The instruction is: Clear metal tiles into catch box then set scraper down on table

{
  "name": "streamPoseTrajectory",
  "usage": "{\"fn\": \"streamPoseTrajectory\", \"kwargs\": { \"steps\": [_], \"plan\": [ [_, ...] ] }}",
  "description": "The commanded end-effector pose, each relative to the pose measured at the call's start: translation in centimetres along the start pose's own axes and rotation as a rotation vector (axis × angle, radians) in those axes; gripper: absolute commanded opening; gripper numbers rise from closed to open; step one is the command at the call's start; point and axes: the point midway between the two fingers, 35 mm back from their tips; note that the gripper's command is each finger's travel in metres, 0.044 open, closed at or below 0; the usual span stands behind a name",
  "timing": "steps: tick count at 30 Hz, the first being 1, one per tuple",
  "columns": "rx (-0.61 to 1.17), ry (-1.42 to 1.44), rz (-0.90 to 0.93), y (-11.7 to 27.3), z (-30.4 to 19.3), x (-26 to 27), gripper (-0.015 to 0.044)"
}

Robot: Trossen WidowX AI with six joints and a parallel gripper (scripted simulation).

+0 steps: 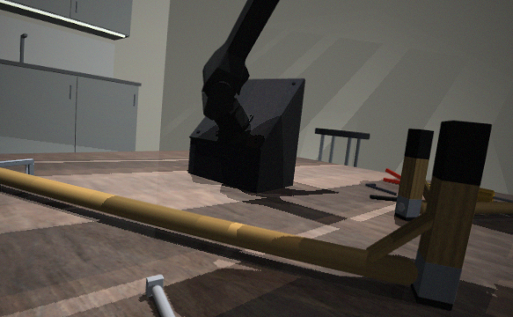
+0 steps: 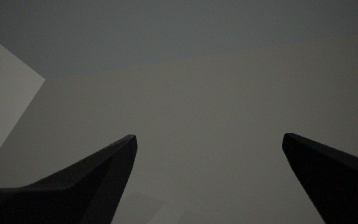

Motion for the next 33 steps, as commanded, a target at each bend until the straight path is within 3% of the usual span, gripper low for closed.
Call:
{"fn": "streamPoseTrajectory", "kwargs": {
  "steps": [1,9,33],
  "plan": [
    [0.011,0.03,0.056,1.0,-0.2,-0.5,0.044],
    [0.034,0.106,0.149,2.9,0.0,-0.9,0.044],
    [0.023,0.102,0.129,2.6,0.6,-0.6,0.044]
  ]
}}
Point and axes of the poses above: the point midway between the two fingers, 35 mm back from their tips, its own y axis back along the fingers, its own x axis across the jaws, z = x × y, and after that the axes turned 14 degrees about -y, right-handed
